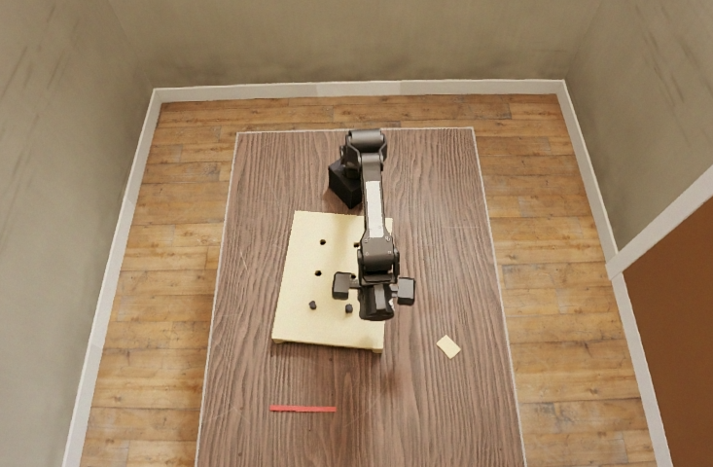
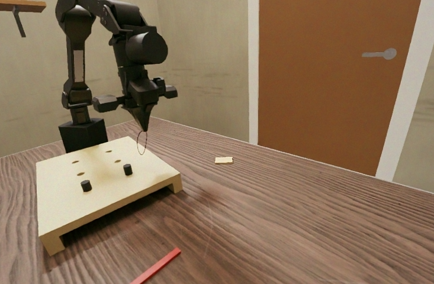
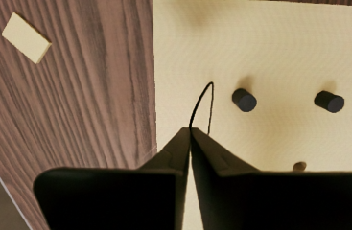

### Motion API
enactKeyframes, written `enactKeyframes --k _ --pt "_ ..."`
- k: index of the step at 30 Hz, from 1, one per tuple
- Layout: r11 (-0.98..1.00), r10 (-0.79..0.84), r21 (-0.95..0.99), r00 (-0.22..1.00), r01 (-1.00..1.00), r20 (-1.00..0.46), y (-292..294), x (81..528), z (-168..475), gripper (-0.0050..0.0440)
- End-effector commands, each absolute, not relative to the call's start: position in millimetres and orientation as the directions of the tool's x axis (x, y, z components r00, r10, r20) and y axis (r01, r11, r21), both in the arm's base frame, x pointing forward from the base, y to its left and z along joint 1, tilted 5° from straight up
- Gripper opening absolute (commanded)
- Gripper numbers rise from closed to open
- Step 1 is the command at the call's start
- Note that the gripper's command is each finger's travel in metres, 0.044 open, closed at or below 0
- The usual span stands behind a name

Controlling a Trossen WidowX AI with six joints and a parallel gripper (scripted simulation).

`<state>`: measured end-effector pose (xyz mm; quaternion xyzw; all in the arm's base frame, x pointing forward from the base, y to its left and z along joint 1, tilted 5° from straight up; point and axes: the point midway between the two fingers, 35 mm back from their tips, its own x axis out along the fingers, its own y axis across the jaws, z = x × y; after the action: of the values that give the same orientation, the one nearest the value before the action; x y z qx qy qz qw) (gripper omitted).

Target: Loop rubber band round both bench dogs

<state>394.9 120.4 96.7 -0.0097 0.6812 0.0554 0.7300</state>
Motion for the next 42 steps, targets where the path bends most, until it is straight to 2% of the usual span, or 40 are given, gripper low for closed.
enactKeyframes --k 1,42 --pt "0.993 0.071 0.065 0.067 -0.095 -0.995 116 396 91 -0.0050" --pt "0.993 0.070 0.063 0.062 -0.096 -0.996 80 399 34 -0.0050"
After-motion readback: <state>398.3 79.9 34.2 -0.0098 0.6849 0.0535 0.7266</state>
